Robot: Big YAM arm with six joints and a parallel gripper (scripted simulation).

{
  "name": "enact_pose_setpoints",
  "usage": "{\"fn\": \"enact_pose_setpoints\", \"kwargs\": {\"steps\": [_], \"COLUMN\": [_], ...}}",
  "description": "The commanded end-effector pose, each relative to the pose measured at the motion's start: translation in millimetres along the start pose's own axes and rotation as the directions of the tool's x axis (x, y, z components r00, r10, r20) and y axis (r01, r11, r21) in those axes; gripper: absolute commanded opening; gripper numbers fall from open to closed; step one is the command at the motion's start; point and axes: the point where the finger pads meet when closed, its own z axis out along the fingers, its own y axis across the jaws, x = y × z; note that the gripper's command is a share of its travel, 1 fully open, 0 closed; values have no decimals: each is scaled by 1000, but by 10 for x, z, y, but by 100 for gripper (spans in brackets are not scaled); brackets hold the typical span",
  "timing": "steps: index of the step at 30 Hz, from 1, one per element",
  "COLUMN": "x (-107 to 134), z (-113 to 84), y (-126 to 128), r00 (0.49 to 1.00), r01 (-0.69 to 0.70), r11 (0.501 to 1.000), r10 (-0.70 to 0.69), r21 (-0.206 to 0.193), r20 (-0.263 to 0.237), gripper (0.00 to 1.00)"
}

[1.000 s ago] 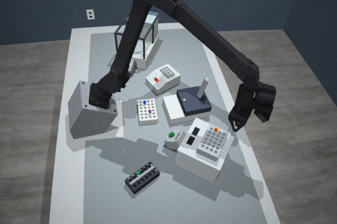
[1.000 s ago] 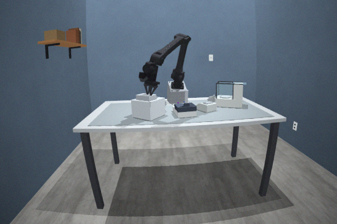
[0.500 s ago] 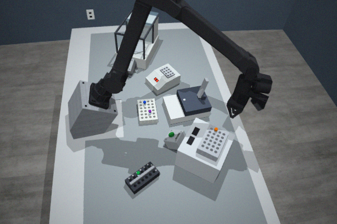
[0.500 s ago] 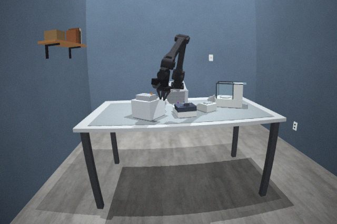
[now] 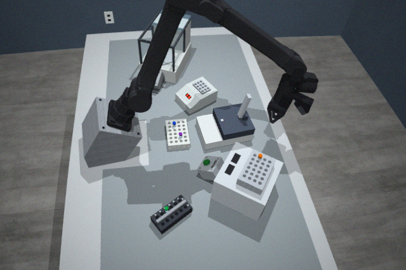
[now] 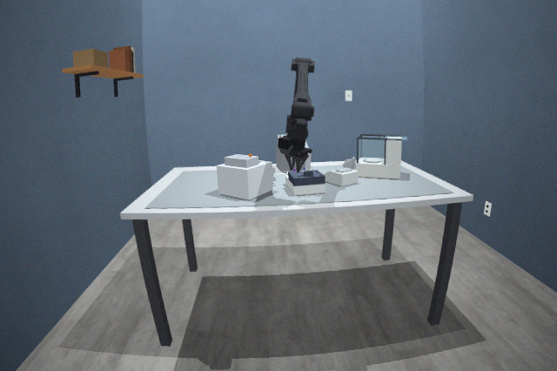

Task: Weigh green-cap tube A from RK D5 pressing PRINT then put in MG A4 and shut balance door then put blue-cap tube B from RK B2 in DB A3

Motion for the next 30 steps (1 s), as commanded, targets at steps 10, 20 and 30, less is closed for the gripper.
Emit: {"fn": "enact_pose_setpoints", "kwargs": {"steps": [10,20,30], "x": [384,861,1548], "z": [-114,-150,-230], "y": [706,1107,1548], "r00": [999,1000,999], "r01": [-32,-15,5], "r11": [999,1000,1000], "r10": [32,15,-4], "r21": [-3,6,16], "r20": [-3,-22,-35], "gripper": [30,30,30]}}
